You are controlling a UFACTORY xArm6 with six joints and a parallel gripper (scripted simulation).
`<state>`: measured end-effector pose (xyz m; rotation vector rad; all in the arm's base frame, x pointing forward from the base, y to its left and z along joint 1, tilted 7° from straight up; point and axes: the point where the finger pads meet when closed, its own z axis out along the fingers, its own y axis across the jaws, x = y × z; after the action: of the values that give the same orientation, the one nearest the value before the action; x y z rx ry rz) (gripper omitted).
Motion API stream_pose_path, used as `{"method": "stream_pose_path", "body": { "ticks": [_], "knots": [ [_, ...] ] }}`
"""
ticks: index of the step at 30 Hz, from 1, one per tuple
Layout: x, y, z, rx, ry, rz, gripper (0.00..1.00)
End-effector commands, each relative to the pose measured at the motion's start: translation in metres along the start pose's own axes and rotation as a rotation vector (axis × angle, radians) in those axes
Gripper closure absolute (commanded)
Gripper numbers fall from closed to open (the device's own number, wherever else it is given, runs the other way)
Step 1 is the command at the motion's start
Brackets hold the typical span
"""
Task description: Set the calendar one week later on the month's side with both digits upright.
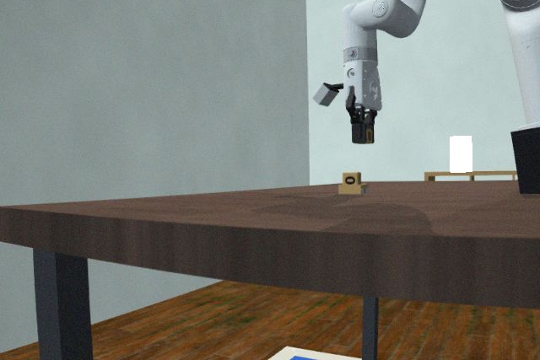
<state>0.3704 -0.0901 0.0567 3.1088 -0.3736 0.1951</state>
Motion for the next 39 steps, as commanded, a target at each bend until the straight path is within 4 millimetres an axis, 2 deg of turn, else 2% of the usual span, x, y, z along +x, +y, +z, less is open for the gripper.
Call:
{"method": "stream_pose_path", "body": {
  "ticks": [1,9,15,17,28,32,39],
  "knots": [
    [0.001,0.000,-0.001,0.000,0.003,0.000,0.73],
    [0.001,0.000,0.013,0.000,0.003,0.000,0.73],
    [0.001,0.000,0.038,0.000,0.003,0.000,0.73],
    [0.001,0.000,0.038,0.000,0.003,0.000,0.73],
    [0.001,0.001,0.085,0.000,0.003,0.000,0.73],
    [0.001,0.001,0.093,0.000,0.003,0.000,0.73],
    [0.001,0.001,0.095,0.000,0.003,0.000,0.73]
  ]
}}
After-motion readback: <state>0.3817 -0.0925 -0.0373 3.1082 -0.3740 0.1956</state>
